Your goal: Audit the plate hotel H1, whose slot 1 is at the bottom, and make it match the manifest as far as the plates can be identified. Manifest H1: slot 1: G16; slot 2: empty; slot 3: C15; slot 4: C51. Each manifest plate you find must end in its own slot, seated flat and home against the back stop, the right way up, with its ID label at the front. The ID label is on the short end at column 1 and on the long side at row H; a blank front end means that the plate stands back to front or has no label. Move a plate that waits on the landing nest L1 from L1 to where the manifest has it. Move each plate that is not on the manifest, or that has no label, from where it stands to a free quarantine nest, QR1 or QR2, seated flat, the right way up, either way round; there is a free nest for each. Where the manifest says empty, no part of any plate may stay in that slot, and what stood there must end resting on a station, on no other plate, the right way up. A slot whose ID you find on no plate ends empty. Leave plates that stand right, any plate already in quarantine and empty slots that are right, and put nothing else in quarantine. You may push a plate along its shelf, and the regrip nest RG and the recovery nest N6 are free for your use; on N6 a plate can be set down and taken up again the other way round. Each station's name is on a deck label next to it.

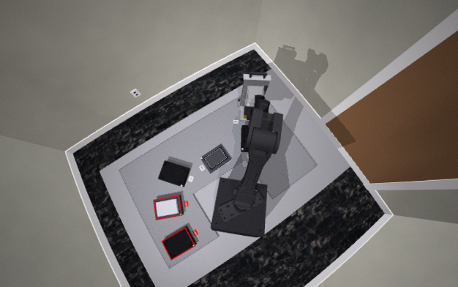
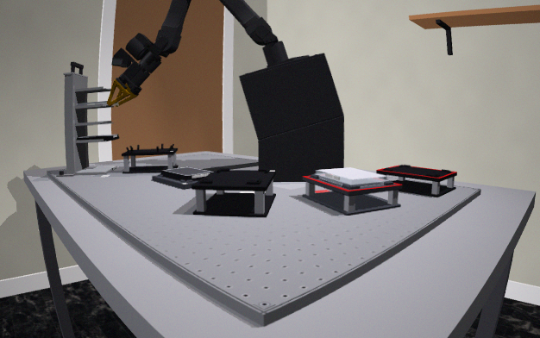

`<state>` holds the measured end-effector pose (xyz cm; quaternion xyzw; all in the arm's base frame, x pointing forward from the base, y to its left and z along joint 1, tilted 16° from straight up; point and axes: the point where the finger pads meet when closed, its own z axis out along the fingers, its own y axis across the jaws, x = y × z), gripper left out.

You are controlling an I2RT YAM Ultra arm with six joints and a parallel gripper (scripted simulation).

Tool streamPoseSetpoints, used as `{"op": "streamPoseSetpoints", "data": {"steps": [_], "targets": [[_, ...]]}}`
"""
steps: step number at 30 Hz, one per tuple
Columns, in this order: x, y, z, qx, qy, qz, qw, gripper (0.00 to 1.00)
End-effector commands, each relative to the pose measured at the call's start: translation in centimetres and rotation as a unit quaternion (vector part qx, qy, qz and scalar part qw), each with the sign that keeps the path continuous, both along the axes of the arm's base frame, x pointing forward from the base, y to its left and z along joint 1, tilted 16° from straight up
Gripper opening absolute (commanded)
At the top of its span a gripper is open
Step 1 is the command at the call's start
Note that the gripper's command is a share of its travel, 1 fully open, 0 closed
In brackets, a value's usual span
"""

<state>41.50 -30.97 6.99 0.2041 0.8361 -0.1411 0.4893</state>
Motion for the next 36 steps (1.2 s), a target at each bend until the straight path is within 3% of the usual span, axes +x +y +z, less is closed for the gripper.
{"op": "streamPoseSetpoints", "data": {"steps": [1, 22, 36], "targets": [[0.2, -0.1, 0.6, -0.005, -0.006, 0.0, 1.0, 0.86], [0.1, -0.1, 0.6, -0.005, -0.006, 0.0, 1.0, 0.86], [-1.5, 0.8, 0.1, -0.005, -0.006, 0.0, 1.0, 0.86]]}}
